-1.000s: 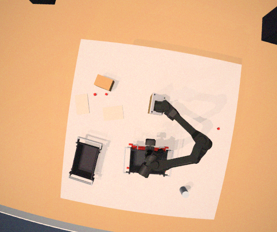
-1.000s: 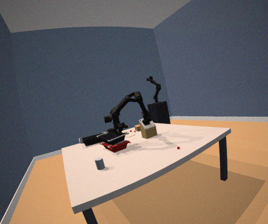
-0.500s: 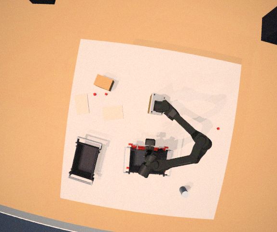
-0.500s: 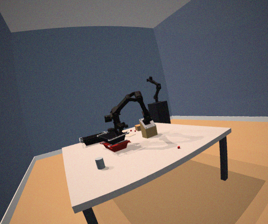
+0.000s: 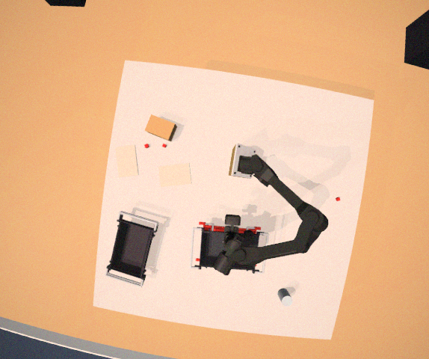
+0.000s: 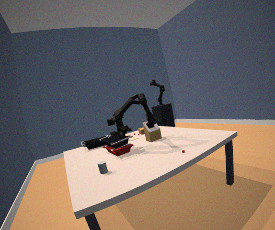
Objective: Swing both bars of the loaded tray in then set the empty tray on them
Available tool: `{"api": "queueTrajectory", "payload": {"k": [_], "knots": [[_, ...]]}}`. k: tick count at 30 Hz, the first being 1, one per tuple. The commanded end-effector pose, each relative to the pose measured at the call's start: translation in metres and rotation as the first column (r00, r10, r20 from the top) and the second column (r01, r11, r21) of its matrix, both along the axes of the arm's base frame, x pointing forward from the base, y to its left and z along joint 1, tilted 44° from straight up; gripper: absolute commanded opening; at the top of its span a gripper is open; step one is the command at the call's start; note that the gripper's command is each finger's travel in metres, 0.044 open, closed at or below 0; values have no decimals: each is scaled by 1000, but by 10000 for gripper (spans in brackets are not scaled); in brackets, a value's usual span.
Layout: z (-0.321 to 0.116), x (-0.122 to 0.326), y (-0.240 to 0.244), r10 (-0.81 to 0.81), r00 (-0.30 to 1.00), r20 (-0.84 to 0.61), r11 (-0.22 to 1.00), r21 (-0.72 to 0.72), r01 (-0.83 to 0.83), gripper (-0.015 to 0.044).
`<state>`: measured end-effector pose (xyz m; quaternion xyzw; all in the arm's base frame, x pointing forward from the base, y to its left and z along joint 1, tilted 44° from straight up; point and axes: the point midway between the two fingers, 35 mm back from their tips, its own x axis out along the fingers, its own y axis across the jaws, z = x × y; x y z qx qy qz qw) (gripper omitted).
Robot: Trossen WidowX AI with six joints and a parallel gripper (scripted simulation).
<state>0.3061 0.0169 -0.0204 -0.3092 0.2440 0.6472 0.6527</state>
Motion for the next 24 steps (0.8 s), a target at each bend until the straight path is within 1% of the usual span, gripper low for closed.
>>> {"api": "queueTrajectory", "payload": {"k": [1, 4, 5, 7, 13, 24], "knots": [[-3, -6, 5, 14, 1000, -27, 1000, -1, -14, 0], [-3, -6, 5, 14, 1000, -27, 1000, -1, -14, 0], [-1, -1, 1, 3, 1000, -6, 1000, 0, -3, 0], [-3, -6, 5, 14, 1000, -27, 1000, -1, -14, 0], [-3, -6, 5, 14, 1000, -27, 1000, -1, -14, 0], [-3, -6, 5, 14, 1000, -27, 1000, -1, -14, 161]]}}
